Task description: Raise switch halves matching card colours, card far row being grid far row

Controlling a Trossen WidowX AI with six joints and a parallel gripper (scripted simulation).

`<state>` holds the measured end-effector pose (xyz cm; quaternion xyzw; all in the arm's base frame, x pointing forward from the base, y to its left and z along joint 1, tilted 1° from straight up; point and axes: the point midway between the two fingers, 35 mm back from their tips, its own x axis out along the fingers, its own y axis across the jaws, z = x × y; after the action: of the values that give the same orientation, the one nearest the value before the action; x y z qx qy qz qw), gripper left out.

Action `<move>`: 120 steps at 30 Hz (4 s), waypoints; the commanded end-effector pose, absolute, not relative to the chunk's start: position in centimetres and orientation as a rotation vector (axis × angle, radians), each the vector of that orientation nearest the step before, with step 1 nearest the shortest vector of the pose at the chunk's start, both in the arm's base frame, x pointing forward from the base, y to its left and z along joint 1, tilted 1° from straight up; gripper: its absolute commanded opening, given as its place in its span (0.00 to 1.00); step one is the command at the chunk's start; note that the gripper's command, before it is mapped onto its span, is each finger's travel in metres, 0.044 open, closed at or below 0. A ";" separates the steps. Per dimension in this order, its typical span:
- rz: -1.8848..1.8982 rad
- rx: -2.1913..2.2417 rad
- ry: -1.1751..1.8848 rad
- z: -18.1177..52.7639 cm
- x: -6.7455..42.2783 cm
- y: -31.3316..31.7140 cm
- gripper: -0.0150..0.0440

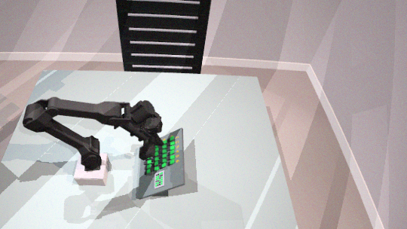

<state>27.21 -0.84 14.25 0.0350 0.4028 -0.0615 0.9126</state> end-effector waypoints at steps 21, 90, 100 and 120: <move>-0.119 0.067 0.831 11.7 29.0 -1.1 0.25; -0.119 0.067 0.830 11.2 29.5 -1.1 0.25; -0.126 0.071 0.828 11.5 29.4 -1.2 0.25; -0.121 0.064 0.860 16.1 24.8 -5.0 0.25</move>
<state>25.10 -3.94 15.97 0.0337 0.4192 -0.0635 0.9050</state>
